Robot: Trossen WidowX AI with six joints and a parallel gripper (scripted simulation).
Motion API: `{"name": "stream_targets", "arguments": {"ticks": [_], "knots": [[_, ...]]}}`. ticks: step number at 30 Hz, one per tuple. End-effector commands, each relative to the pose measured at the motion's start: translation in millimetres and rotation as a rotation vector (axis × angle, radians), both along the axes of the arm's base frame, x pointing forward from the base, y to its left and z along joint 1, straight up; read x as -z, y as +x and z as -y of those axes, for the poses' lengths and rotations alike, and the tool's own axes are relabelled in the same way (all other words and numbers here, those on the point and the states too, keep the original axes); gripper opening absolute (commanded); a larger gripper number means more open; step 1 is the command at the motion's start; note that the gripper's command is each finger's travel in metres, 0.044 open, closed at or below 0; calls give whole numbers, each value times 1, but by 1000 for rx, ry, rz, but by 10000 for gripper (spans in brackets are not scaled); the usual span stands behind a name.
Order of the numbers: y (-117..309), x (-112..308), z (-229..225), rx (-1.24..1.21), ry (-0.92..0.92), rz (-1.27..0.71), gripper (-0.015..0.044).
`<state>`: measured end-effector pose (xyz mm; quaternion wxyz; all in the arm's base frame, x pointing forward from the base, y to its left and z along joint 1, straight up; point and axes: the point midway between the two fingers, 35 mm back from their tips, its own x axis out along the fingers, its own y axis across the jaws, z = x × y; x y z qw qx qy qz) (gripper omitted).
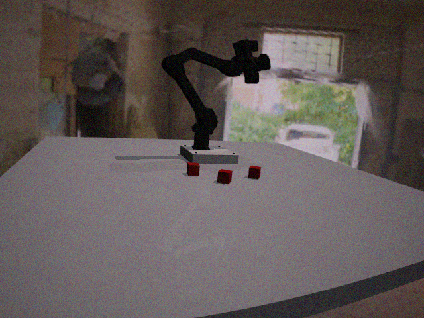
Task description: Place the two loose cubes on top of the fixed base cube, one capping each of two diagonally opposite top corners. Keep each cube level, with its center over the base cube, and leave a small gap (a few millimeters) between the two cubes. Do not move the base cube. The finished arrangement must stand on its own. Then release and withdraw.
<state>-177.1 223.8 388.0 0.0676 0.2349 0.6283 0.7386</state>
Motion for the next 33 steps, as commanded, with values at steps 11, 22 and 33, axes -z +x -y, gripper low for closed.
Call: {"name": "stream_targets", "arguments": {"ticks": [11,22,33], "knots": [[76,28,-79,454,120,266,265],[196,70,-123,859,145,709,265],[320,121,-107,1036,32,1231,265]]}}
